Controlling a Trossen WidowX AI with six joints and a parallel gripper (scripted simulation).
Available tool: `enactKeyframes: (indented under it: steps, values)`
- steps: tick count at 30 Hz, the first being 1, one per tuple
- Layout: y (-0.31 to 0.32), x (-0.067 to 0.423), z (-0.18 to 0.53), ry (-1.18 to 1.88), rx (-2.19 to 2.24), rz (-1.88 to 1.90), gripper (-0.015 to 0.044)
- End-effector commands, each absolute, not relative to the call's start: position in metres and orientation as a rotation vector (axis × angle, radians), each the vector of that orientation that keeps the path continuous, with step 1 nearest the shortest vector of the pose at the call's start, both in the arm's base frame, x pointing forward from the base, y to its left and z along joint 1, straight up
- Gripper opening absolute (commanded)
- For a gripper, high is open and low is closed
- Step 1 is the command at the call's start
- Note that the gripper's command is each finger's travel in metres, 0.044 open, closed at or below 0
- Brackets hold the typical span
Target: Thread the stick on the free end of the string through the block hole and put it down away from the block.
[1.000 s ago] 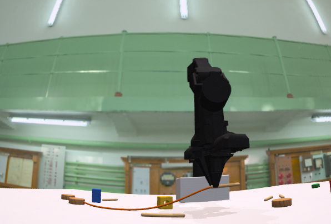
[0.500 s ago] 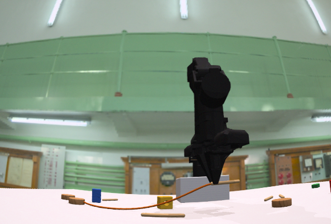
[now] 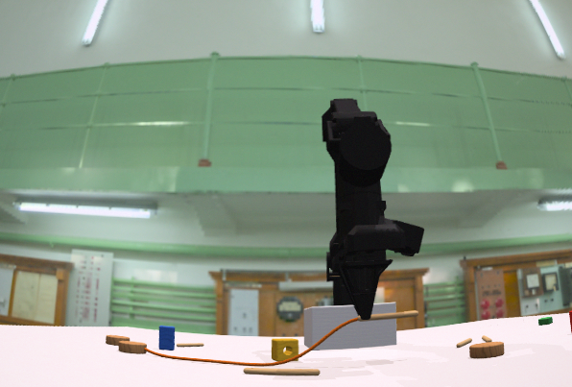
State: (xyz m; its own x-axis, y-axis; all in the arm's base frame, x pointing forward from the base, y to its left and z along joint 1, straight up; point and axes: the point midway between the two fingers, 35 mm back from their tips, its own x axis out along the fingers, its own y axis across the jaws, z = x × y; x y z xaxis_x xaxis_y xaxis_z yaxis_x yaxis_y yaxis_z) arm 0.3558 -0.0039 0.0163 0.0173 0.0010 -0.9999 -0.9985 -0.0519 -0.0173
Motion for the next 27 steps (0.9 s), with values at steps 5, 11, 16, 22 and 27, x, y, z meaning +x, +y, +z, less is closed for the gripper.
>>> enactKeyframes:
  steps: [5, 11, 16, 22, 27]
  values:
    - [-0.011, 0.364, 0.018, 1.307, -1.016, 0.995, 0.0]
    - [-0.016, 0.368, 0.019, 1.383, -0.847, 0.828, 0.0]
    - [-0.02, 0.372, 0.019, 1.435, -0.705, 0.688, 0.0]
    - [-0.024, 0.376, 0.02, 1.484, -0.532, 0.518, 0.0]
    - [-0.029, 0.379, 0.02, 1.513, -0.387, 0.374, 0.0]
